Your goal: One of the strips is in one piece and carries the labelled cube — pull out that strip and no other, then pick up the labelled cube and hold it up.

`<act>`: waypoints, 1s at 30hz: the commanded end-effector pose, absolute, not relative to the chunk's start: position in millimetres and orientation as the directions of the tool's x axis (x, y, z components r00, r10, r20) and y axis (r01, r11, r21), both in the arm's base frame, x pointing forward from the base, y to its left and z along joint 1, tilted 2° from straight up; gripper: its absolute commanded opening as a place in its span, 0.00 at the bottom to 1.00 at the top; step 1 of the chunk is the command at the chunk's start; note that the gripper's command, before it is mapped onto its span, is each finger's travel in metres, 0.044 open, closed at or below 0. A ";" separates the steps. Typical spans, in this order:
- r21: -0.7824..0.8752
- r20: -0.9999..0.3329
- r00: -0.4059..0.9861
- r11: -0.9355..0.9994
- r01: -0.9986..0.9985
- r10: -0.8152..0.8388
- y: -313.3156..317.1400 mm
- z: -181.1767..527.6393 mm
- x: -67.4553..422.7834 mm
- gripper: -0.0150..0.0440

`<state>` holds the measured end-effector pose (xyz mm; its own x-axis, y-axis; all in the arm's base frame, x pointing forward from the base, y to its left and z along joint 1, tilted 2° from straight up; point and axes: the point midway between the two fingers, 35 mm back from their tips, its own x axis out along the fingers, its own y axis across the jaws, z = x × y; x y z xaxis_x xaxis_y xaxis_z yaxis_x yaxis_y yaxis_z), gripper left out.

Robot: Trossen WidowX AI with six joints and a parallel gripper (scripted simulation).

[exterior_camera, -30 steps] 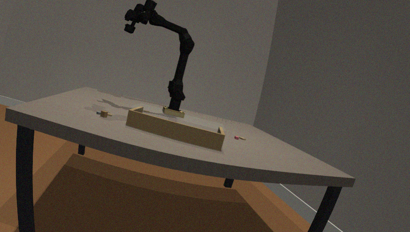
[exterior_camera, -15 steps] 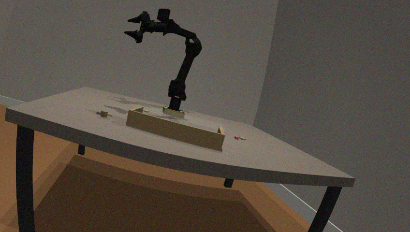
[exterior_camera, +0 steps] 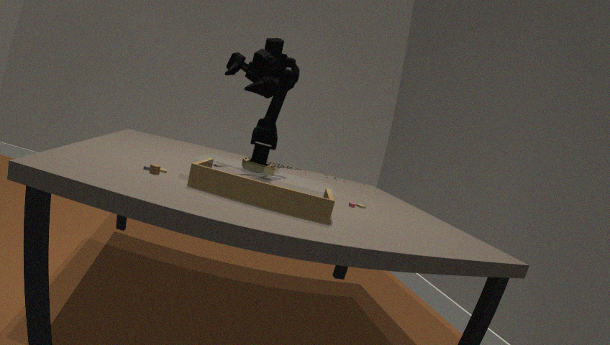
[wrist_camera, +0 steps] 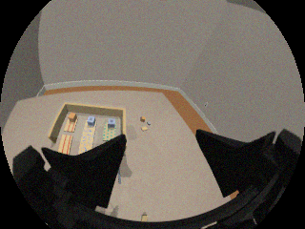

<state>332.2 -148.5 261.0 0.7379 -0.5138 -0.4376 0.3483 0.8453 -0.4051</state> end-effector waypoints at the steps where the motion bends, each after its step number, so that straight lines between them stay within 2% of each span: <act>1: -0.258 -0.492 0.801 0.936 0.239 -0.341 -99.1 236.8 334.5 0.93; 7: 0.008 -0.575 0.818 0.999 0.038 -0.026 -16.0 194.8 320.7 0.93; 14: 0.016 -0.577 0.816 0.999 0.032 -0.017 -13.5 193.6 319.9 0.93; 19: 0.041 -0.703 0.712 0.998 0.051 -0.008 -12.4 180.1 336.2 0.71; 24: 0.061 -0.850 0.527 0.994 0.092 0.004 -10.1 156.1 356.5 0.49; 29: 0.055 -0.943 0.332 0.992 0.109 0.016 -5.8 128.1 373.6 0.26; 30: 0.053 -0.957 0.290 0.992 0.117 0.017 -5.2 122.3 375.9 0.25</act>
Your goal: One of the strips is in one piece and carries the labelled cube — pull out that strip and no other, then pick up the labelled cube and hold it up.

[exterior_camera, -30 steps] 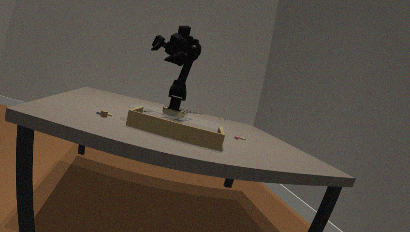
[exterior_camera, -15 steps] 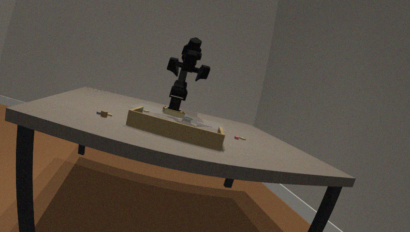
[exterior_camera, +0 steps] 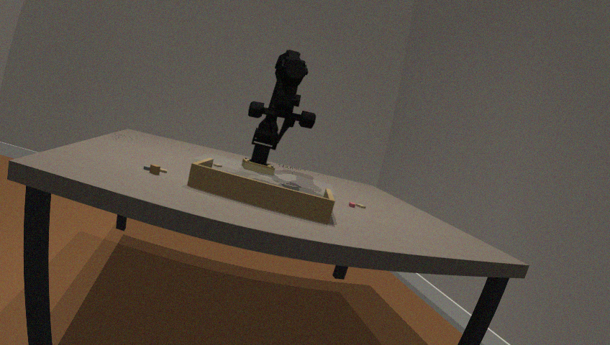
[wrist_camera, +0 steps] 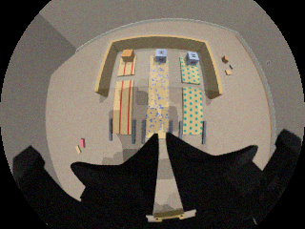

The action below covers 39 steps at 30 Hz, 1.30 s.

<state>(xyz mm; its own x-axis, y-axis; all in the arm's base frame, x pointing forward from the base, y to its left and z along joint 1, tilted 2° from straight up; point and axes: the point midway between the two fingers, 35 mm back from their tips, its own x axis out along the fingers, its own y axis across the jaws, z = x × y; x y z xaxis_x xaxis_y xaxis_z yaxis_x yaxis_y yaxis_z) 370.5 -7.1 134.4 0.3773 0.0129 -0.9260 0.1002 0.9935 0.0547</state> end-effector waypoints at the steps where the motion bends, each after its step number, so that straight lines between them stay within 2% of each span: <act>1: 0.051 -0.969 0.248 0.991 0.126 0.018 -4.6 116.5 378.0 0.25; 6: 0.025 -0.999 0.039 0.982 0.188 0.018 -2.8 89.7 383.5 0.25; 8: 0.019 -1.000 0.011 0.980 0.197 0.017 -2.5 86.2 384.0 0.25; 39: 0.019 -1.000 0.011 0.980 0.197 0.018 -0.2 41.3 388.2 0.25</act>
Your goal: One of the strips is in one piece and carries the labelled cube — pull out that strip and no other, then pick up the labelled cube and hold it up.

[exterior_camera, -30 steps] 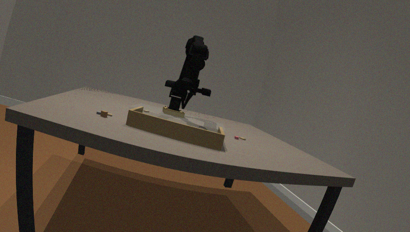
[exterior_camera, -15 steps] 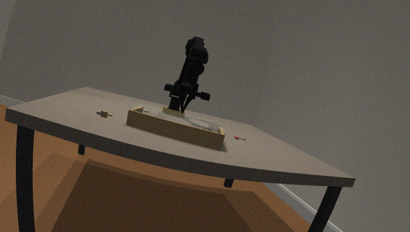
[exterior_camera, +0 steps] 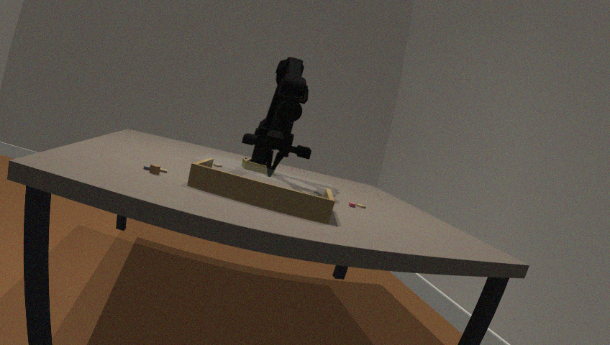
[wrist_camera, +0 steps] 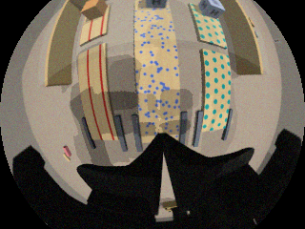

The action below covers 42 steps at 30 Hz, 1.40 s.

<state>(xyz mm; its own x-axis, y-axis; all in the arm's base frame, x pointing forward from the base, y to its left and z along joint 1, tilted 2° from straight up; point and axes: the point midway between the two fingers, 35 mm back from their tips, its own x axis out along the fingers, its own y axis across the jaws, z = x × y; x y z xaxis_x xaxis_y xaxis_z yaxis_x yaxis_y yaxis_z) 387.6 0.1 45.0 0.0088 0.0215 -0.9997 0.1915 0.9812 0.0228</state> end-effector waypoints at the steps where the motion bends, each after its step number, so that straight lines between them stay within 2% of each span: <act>1: 0.019 -1.000 0.011 0.980 0.197 0.018 -0.1 39.6 388.2 0.25; 16: 0.019 -1.000 0.011 0.980 0.197 0.018 0.8 16.4 388.0 0.25; 42: 0.019 -1.000 0.011 0.980 0.197 0.018 0.8 15.0 388.0 0.25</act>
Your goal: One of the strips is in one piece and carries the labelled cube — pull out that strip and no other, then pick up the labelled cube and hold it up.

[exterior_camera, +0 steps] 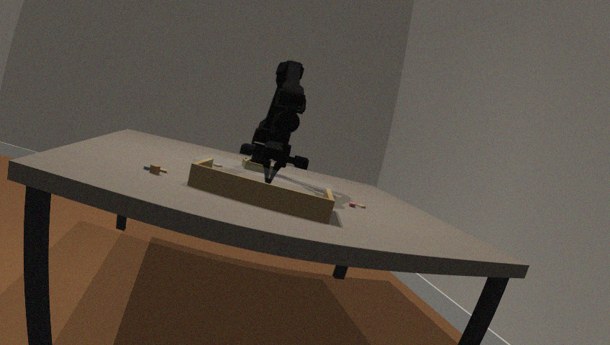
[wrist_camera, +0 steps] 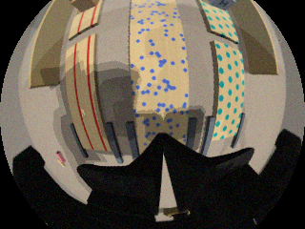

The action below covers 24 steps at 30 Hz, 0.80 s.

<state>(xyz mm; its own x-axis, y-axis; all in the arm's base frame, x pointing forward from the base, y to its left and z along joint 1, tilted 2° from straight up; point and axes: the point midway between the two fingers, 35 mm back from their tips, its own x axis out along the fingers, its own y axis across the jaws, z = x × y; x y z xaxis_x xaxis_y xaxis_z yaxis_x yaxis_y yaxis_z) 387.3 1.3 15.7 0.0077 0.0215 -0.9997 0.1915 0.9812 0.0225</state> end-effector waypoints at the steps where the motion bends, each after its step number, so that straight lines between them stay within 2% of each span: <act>1: 0.019 -1.000 0.011 0.980 0.197 0.018 0.8 15.0 388.0 0.25; 24: 0.019 -1.000 0.011 0.980 0.197 0.018 0.8 12.6 388.1 0.25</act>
<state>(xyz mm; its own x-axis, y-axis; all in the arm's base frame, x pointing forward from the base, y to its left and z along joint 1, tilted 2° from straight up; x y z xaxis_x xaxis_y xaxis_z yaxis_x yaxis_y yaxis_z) 386.9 1.3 14.3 0.0069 0.0214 -0.9997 0.1916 0.9812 0.0223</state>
